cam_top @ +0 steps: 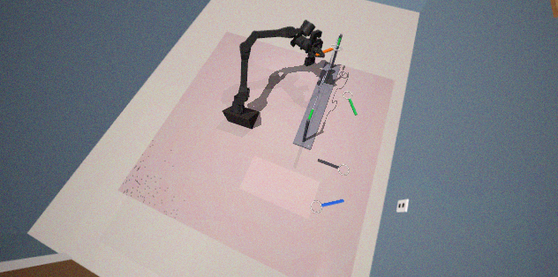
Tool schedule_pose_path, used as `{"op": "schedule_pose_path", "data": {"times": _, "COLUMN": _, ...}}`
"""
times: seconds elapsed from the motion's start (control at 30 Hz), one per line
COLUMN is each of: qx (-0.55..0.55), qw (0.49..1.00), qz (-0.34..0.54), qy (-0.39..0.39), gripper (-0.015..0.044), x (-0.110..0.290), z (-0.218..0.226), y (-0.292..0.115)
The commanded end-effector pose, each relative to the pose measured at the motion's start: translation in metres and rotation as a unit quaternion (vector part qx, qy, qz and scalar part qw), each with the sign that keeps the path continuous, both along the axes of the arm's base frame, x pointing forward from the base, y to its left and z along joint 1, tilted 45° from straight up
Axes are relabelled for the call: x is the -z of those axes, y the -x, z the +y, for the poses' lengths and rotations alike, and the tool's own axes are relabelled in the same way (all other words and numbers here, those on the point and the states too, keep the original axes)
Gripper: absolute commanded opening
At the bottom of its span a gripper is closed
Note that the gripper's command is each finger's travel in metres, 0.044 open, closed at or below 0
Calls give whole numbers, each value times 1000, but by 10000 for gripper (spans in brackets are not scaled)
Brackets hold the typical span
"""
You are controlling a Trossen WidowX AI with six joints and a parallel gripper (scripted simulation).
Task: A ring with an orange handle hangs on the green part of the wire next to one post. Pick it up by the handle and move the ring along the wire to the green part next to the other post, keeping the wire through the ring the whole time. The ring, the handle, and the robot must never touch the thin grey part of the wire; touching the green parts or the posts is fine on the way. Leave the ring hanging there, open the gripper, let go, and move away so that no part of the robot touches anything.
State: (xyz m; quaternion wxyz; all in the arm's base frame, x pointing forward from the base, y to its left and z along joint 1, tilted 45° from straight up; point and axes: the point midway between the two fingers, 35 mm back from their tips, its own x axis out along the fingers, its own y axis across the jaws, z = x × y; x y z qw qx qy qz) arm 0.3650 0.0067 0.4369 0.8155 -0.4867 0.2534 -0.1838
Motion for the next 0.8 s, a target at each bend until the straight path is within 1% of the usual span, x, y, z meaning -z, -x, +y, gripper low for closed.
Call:
{"op": "schedule_pose_path", "data": {"times": 0.0, "qx": 3, "qw": 1000, "qz": -4, "qy": 9, "gripper": -150, "x": -8, "z": -3, "y": 1}}
{"op": "schedule_pose_path", "data": {"times": 0.33, "qx": 3, "qw": 1000, "qz": -2, "qy": 14, "gripper": -150, "x": -16, "z": -6, "y": 1}}
{"op": "schedule_pose_path", "data": {"times": 0.77, "qx": 3, "qw": 999, "qz": -6, "qy": -31, "gripper": -150, "x": -18, "z": -6, "y": 1}}
